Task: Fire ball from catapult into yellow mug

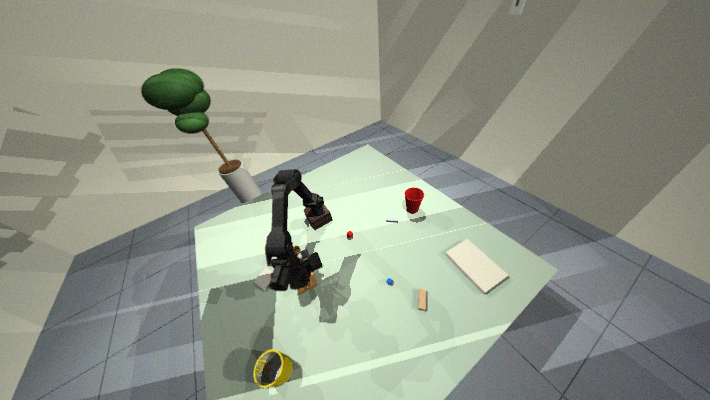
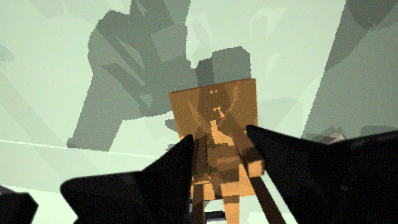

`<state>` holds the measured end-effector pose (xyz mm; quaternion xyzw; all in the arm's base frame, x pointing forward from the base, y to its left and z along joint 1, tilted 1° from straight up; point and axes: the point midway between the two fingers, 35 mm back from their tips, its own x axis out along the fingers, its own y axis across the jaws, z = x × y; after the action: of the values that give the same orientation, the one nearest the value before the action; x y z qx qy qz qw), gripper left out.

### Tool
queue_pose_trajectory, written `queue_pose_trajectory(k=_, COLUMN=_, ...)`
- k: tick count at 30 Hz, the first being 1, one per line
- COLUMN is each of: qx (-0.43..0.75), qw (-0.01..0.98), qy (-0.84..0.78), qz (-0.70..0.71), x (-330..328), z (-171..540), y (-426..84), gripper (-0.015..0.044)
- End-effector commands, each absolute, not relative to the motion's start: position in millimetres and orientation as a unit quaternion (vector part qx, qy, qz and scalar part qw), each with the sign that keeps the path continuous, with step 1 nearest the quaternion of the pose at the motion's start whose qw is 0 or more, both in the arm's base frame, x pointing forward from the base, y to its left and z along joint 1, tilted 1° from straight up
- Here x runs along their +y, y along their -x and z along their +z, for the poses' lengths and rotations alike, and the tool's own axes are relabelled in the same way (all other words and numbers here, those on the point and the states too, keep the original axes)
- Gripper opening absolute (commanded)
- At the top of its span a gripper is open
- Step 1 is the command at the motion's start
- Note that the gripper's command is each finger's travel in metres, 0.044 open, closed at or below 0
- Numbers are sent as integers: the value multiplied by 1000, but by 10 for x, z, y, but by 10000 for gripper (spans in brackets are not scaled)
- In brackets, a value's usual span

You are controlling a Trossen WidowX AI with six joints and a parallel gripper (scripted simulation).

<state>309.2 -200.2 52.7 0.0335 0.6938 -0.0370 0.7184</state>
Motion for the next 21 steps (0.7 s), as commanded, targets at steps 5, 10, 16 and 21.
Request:
queue_pose_trajectory(k=5, qx=680, qw=710, qy=-127, qz=-132, x=-2050, z=566, y=-3103, gripper=0)
queue_pose_trajectory(k=10, qx=667, qw=696, qy=-187, qz=-190, x=-2112, z=559, y=-3093, gripper=0)
queue_pose_trajectory(k=16, qx=659, qw=687, qy=-215, qz=-218, x=-2200, z=556, y=-3060, gripper=0)
queue_pose_trajectory(k=21, qx=659, qw=687, qy=-215, qz=-218, x=-2202, z=545, y=-3061, gripper=0)
